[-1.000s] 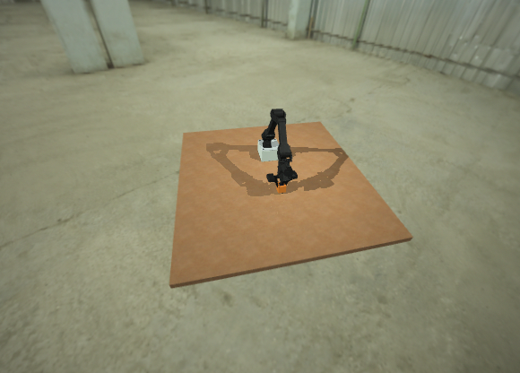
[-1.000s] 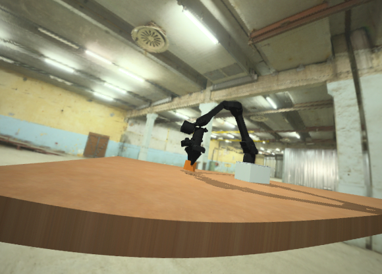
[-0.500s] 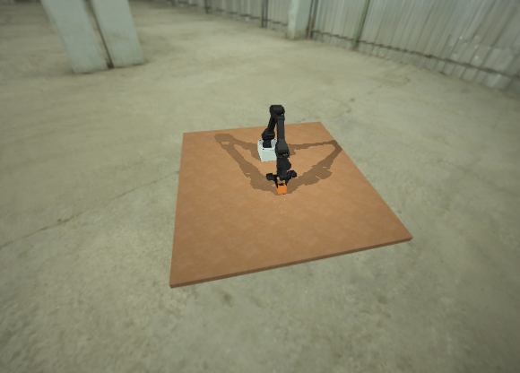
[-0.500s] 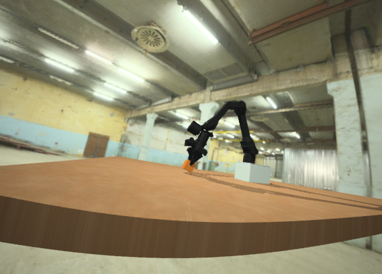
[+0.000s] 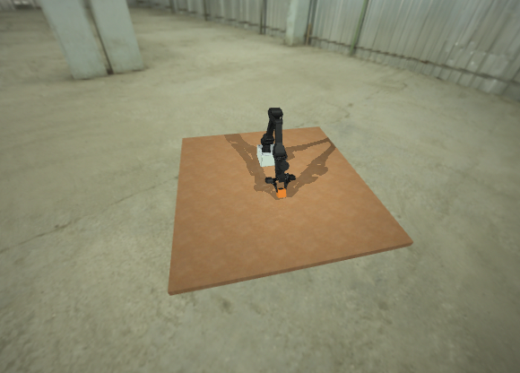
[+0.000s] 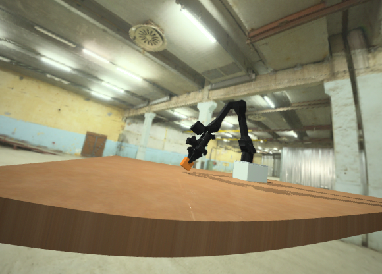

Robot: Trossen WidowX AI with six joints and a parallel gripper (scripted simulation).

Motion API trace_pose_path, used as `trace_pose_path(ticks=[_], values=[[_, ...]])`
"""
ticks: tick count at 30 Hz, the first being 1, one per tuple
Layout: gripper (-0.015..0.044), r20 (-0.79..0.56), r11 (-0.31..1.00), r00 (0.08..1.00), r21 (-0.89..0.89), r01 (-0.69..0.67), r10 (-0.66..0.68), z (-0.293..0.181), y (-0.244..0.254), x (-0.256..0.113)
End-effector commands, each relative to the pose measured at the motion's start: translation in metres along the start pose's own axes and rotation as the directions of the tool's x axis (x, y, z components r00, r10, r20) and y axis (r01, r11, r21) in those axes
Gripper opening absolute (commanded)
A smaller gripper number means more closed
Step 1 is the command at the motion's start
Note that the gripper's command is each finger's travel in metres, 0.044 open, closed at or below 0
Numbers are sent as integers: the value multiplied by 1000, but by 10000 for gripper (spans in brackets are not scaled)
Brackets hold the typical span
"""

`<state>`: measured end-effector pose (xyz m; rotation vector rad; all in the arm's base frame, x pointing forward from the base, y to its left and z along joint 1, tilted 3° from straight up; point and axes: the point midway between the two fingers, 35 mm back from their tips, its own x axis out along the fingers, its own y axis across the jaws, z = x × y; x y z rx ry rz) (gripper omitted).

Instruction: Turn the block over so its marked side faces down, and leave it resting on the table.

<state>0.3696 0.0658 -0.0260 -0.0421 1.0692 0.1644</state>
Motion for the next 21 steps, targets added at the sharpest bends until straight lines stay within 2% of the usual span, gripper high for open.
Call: trace_pose_path(ticks=[1, 21], values=[[0, 36, 1000, 999, 3, 6, -6, 3, -1, 1], [0, 319, 1000, 948, 2, 8, -8, -4, -1, 32]])
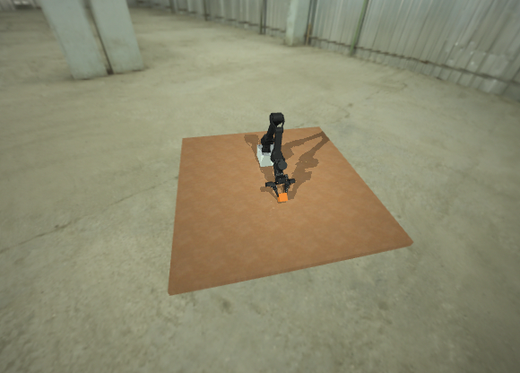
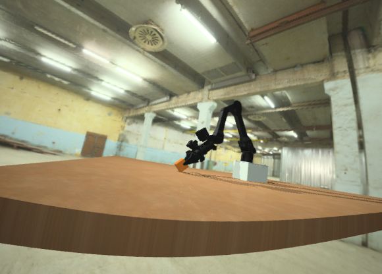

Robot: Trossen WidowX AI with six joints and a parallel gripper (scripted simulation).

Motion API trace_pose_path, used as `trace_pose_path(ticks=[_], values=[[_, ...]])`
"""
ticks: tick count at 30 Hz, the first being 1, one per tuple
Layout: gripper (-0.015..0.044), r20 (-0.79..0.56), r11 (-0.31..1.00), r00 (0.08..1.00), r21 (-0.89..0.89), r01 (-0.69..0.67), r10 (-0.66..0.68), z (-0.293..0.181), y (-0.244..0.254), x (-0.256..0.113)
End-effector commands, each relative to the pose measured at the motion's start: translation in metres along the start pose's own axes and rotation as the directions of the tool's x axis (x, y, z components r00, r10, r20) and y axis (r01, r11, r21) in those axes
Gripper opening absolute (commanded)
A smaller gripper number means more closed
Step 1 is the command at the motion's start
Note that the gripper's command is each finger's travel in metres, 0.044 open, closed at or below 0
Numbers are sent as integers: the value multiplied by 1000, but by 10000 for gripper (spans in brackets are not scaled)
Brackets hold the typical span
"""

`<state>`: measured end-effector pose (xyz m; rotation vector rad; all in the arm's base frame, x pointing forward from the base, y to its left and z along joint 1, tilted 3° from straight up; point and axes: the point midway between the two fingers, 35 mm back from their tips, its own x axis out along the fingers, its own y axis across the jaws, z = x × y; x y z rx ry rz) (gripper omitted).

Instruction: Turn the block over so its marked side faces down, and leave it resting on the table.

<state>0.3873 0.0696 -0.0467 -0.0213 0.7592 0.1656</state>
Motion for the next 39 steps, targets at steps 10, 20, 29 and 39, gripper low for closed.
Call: trace_pose_path(ticks=[10, 20, 29, 39], values=[[0, 157, 1000, 988, 6, 6, -7, -17, -1, -4], [0, 245, 1000, 969, 7, 5, -7, -16, -1, -12], [0, 248, 1000, 969, 7, 5, -7, -16, -1, -13], [158, 248, 1000, 969, 7, 5, -7, -16, -1, -13]])
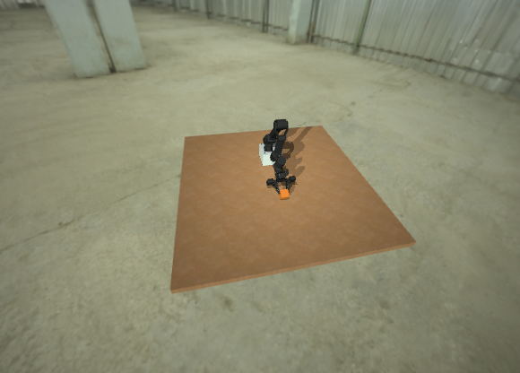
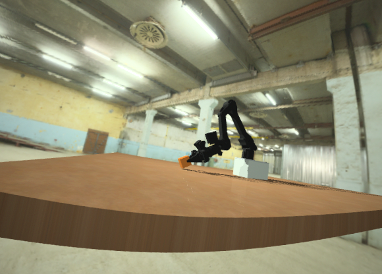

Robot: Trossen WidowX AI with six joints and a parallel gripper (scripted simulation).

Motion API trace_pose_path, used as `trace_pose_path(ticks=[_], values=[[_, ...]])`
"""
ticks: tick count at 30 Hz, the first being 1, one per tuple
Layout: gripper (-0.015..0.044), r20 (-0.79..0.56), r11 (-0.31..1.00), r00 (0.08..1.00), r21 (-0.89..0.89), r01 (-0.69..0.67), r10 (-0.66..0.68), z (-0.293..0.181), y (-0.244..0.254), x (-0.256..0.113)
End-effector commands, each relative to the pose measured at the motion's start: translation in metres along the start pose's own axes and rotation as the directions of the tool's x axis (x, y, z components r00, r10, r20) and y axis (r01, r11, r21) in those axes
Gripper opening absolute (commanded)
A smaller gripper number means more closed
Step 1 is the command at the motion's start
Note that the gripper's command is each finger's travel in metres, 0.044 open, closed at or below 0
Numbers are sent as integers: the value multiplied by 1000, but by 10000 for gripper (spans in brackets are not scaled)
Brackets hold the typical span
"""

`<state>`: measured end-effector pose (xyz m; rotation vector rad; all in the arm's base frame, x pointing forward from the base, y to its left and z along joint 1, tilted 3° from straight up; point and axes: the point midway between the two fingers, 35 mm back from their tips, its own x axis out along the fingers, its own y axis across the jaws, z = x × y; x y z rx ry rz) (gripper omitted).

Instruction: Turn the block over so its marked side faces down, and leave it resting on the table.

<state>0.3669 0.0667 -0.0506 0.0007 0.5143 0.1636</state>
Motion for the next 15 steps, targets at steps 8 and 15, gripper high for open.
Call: trace_pose_path(ticks=[8, 15], values=[[367, 5, 1000, 1000, 4, 6, -6, 1, -1, 0], [440, 5, 1000, 1000, 4, 6, -6, 1, -1, 0]])
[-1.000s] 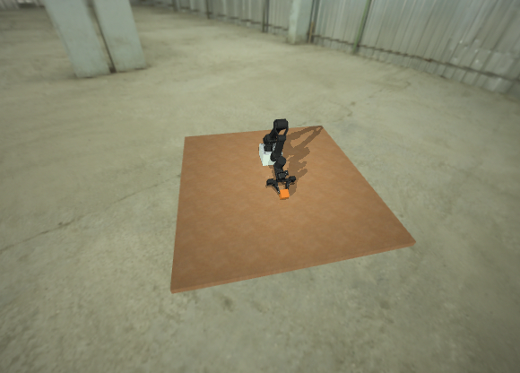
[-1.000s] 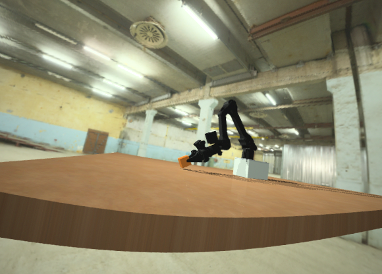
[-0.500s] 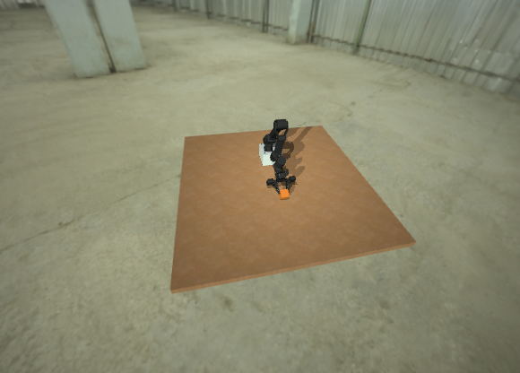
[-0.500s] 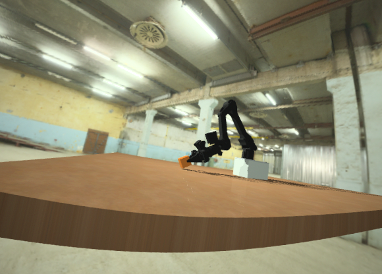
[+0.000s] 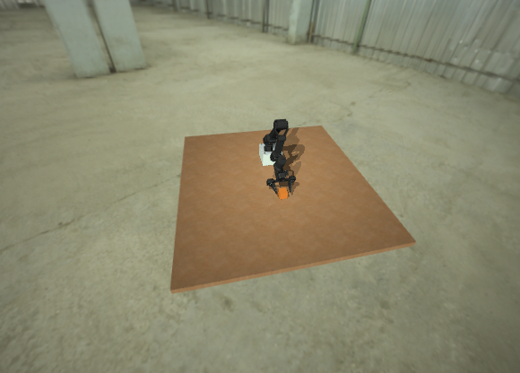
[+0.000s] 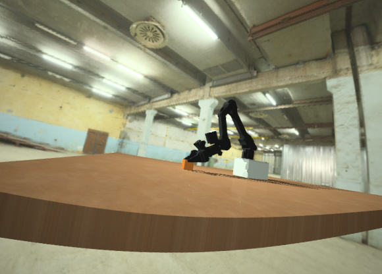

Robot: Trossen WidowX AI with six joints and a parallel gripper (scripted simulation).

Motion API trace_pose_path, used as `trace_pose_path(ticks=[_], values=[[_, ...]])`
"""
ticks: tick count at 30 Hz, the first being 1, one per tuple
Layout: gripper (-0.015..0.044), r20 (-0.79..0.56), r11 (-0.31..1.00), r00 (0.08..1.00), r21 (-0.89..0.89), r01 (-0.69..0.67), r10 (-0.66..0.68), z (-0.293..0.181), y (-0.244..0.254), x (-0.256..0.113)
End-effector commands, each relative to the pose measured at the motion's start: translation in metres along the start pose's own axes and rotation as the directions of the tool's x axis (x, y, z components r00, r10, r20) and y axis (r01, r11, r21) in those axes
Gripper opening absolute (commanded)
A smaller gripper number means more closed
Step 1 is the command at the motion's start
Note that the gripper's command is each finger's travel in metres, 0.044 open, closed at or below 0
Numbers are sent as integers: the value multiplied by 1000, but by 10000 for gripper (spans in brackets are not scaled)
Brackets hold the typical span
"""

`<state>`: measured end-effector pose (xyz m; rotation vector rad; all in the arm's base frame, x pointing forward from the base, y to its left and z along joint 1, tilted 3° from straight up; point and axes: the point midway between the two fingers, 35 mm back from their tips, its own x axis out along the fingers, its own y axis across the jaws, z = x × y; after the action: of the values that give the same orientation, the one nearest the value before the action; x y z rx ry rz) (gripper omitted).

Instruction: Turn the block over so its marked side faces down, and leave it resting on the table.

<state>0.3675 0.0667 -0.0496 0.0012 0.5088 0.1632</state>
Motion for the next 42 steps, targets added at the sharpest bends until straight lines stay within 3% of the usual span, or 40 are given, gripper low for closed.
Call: trace_pose_path(ticks=[1, 30, 36, 42], values=[[440, -1, 1000, 1000, 4, 6, -6, 0, -1, 0], [440, -7, 1000, 1000, 4, 6, -6, 0, -1, 0], [440, -200, 1000, 980, 0, 7, -7, 14, -1, 5], [440, -408, 1000, 913, 2, 6, -5, 39, -1, -25]])
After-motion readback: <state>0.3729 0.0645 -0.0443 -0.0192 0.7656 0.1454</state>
